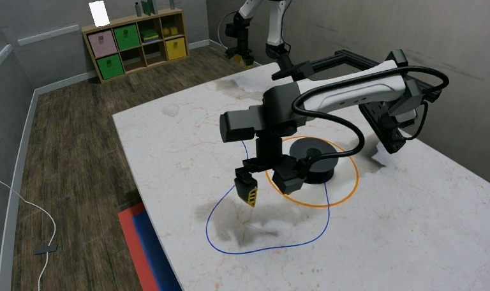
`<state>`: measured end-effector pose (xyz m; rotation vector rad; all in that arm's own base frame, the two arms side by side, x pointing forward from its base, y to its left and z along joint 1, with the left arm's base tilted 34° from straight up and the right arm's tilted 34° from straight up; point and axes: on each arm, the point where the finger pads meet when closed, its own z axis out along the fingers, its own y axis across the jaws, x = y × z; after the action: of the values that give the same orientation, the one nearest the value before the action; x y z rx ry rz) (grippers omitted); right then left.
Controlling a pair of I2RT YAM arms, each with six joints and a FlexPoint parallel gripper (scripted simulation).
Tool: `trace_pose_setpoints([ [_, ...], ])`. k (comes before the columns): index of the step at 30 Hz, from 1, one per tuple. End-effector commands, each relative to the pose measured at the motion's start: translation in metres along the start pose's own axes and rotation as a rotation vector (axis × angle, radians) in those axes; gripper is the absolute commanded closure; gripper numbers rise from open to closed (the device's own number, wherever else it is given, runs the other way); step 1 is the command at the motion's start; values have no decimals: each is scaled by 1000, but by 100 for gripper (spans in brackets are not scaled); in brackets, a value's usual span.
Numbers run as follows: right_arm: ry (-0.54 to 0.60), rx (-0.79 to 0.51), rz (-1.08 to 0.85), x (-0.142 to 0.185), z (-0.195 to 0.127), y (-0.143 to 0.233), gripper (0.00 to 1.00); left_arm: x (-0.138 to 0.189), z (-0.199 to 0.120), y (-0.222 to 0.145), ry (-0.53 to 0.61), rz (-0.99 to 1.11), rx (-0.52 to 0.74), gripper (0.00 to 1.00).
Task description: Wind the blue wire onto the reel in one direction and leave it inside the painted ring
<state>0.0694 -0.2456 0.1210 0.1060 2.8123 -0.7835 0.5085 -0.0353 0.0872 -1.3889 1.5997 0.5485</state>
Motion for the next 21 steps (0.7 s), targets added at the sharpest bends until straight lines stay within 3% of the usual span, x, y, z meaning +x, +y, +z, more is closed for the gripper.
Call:
trace_pose_setpoints([
  [1,-6,16,-1,-1,-3,-4,0,-5,-9,-6,0,-16,23,0],
  [21,0,1,1,0,0,0,0,0,0,0,1,0,1,0],
])
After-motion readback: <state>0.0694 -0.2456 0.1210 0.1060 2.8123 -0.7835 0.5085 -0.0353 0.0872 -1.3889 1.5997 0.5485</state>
